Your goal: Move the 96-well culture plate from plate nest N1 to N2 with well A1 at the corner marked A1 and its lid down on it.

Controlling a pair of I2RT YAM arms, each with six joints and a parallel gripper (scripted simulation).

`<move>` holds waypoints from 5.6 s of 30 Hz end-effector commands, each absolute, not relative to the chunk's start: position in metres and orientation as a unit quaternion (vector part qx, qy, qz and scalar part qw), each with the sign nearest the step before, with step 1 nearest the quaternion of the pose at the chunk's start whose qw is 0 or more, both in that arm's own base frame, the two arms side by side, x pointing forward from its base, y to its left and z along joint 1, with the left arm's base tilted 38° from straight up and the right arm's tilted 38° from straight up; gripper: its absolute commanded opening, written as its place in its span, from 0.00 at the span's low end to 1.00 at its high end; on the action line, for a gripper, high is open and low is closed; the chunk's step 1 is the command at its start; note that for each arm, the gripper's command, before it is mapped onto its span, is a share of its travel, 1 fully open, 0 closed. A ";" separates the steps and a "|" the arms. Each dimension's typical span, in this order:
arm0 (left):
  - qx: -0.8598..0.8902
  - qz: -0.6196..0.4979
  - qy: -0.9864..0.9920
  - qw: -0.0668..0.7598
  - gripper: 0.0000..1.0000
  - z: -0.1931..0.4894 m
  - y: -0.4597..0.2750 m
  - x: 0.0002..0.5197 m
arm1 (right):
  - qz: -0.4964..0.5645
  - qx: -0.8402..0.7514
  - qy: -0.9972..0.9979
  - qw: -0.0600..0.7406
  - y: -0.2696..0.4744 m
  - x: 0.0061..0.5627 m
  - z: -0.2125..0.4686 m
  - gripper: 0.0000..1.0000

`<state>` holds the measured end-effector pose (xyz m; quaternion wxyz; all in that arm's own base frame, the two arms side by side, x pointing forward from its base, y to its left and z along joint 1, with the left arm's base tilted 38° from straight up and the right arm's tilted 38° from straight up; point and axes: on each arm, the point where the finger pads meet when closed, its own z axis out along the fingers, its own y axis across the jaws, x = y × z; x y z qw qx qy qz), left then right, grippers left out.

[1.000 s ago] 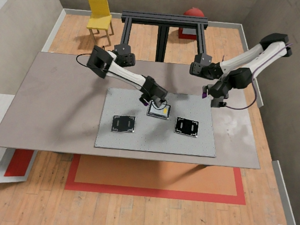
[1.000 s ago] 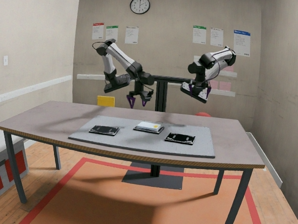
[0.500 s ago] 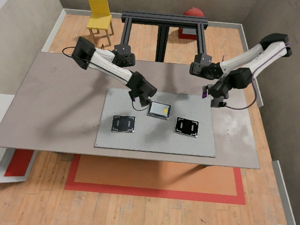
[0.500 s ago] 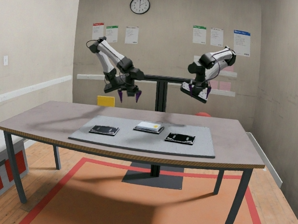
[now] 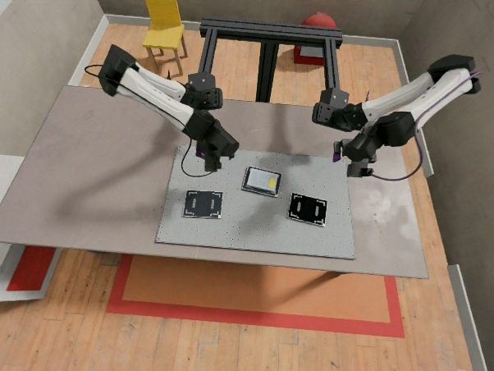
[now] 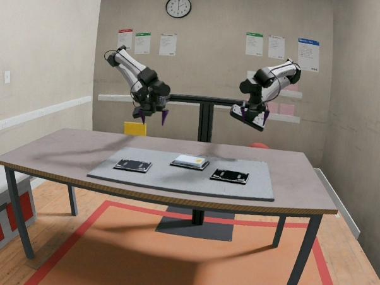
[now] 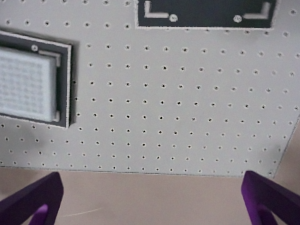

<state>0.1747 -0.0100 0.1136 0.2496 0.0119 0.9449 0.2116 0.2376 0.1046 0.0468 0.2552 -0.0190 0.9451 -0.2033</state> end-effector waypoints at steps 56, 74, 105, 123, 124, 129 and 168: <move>0.326 0.272 0.887 0.181 1.00 0.048 -0.088 0.209 | -0.199 0.005 0.945 0.259 0.018 0.200 0.127 1.00; 0.551 0.308 0.769 0.101 1.00 -0.010 -0.143 0.229 | -0.199 0.005 0.945 0.259 0.018 0.200 0.127 1.00; 0.737 0.322 0.594 0.014 1.00 -0.106 -0.234 0.263 | -0.199 0.005 0.945 0.259 0.018 0.200 0.127 1.00; 0.734 0.323 0.597 0.020 1.00 -0.100 -0.238 0.266 | -0.199 0.005 0.945 0.259 0.018 0.200 0.127 1.00; 0.734 0.323 0.597 0.020 1.00 -0.100 -0.238 0.266 | -0.199 0.005 0.945 0.259 0.018 0.200 0.127 1.00; 0.734 0.323 0.597 0.020 1.00 -0.100 -0.238 0.266 | -0.199 0.005 0.945 0.259 0.018 0.200 0.127 1.00; 0.726 0.327 0.604 -0.004 1.00 -0.122 -0.212 0.277 | -0.199 0.005 0.945 0.259 0.018 0.200 0.127 1.00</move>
